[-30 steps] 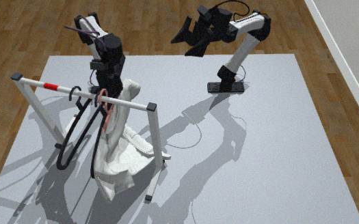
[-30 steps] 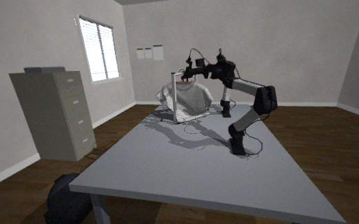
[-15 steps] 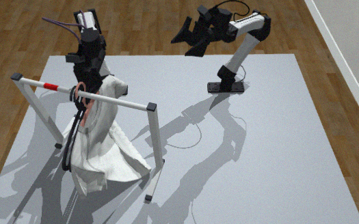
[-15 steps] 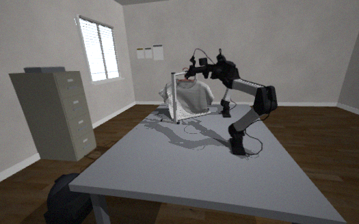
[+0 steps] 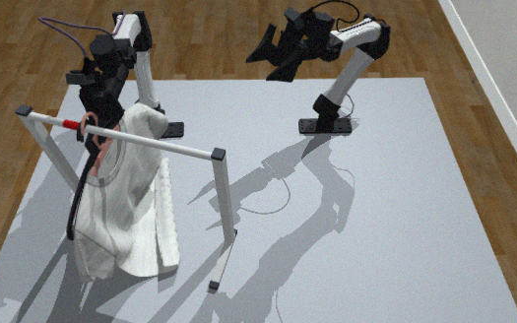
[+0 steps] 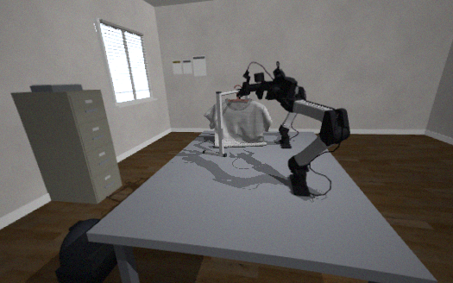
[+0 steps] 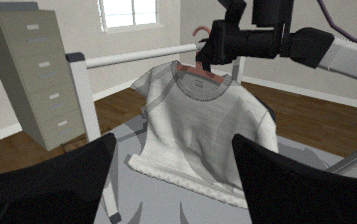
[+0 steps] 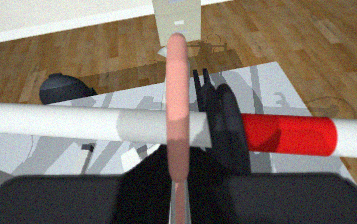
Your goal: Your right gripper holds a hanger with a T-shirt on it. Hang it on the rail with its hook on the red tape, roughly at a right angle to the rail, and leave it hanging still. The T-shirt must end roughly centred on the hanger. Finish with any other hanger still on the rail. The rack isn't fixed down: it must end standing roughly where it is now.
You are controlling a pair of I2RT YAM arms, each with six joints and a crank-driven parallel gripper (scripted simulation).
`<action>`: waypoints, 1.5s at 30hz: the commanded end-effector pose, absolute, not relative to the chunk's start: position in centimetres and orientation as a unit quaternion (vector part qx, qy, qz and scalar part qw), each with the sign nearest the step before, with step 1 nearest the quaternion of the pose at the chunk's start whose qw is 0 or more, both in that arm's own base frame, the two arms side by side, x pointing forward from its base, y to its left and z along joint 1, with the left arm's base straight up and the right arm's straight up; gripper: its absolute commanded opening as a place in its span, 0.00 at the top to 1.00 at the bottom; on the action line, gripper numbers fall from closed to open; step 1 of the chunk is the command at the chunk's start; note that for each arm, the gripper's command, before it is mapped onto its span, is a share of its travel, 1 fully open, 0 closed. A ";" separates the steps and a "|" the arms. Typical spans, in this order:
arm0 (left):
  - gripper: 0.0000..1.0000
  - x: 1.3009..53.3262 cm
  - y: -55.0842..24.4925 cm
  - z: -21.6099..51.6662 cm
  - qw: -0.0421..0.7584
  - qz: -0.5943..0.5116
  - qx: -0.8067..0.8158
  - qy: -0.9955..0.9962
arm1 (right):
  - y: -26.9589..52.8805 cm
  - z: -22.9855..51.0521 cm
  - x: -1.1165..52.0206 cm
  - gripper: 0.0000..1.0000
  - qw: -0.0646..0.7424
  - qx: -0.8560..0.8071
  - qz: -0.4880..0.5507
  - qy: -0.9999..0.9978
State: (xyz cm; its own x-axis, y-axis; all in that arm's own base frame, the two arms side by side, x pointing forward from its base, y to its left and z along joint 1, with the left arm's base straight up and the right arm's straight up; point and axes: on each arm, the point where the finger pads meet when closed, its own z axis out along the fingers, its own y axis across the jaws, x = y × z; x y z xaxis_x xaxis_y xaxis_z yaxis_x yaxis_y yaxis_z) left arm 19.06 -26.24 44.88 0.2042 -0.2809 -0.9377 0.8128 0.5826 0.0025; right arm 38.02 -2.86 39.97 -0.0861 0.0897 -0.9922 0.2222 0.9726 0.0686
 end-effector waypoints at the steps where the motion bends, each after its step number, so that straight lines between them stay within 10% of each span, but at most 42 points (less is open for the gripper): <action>1: 0.00 18.7 -25.8 47.5 0.751 -0.379 0.247 0.480 | -5.0 43.1 36.7 0.98 0.700 0.108 -0.056 0.703; 45: 0.00 18.7 -25.7 47.5 0.752 -0.379 0.247 0.480 | -9.9 43.2 35.5 0.98 0.705 0.108 -0.068 0.698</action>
State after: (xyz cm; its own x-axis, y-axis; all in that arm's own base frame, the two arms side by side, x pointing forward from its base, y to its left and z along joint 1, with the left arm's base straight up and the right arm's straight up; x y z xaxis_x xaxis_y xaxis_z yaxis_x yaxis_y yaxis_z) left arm 19.05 -26.22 44.93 0.2058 -0.2815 -0.9372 0.8125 0.5829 0.0034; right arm 36.00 -8.11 40.03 -0.0913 0.1165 -0.9890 0.1669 0.9809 0.1001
